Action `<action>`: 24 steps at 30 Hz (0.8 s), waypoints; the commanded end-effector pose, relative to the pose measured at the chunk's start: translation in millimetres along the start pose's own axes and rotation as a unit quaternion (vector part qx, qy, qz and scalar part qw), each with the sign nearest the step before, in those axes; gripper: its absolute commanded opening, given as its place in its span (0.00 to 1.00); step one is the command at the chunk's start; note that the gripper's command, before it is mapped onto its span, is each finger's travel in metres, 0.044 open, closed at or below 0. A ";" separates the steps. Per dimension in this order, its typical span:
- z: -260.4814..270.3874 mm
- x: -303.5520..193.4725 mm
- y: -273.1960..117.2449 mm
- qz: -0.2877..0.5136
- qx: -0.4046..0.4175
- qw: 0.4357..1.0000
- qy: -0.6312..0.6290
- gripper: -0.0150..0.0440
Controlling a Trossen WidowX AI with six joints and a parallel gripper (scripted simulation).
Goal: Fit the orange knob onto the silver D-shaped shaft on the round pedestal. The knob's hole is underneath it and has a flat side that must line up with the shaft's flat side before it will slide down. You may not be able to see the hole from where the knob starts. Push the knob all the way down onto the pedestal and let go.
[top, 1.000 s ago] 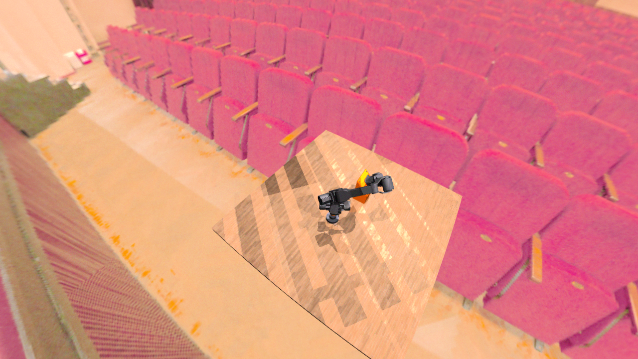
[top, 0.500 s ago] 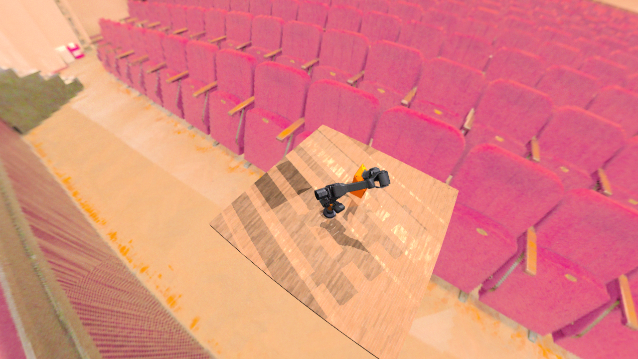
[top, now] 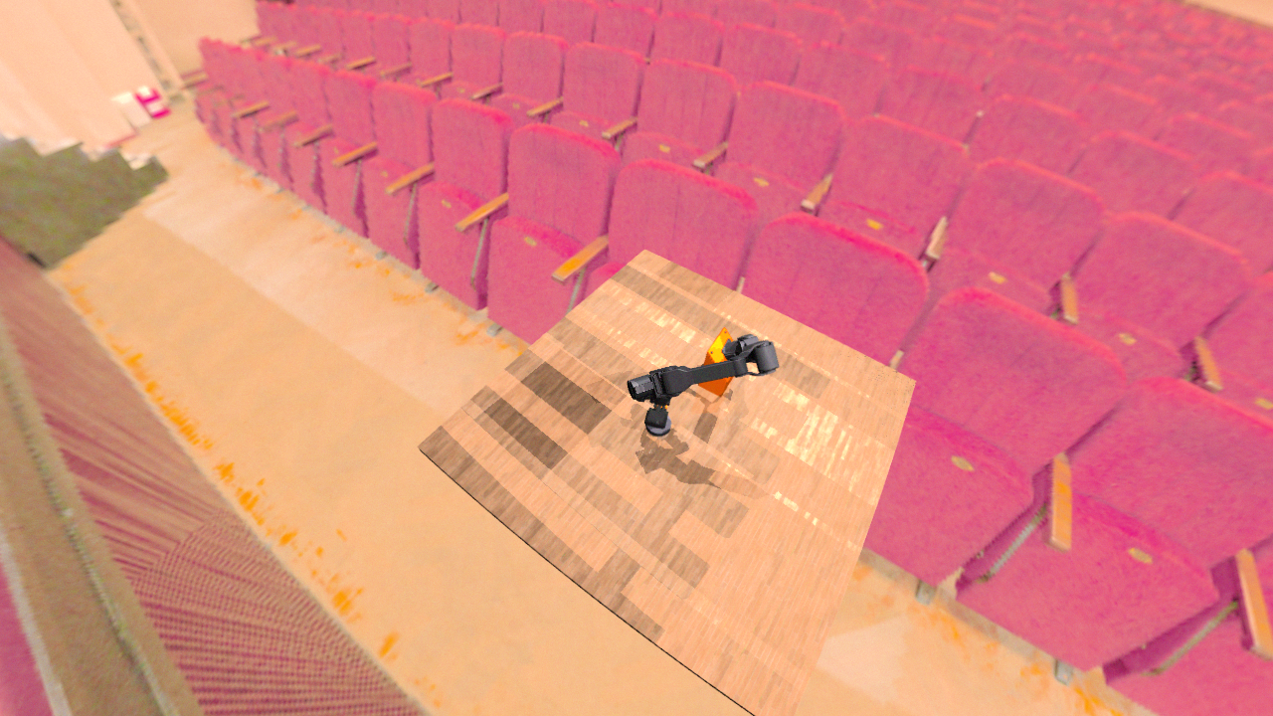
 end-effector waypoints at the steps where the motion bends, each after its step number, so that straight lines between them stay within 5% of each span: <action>1: -1.6 1.5 -2.2 -0.004 0.000 0.989 0.147 0.25; 24: -1.2 -1.5 -0.6 -0.004 0.000 0.989 0.147 0.25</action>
Point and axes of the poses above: the point midway between the two fingers, 35 mm back from their tips, its own y axis out along the fingers, its own z axis across the jaws, x = y × z, the point moved 6 cm from there along -y, back along the fingers, and after that the axes turned 14 degrees about -y, right-handed, at the moved point
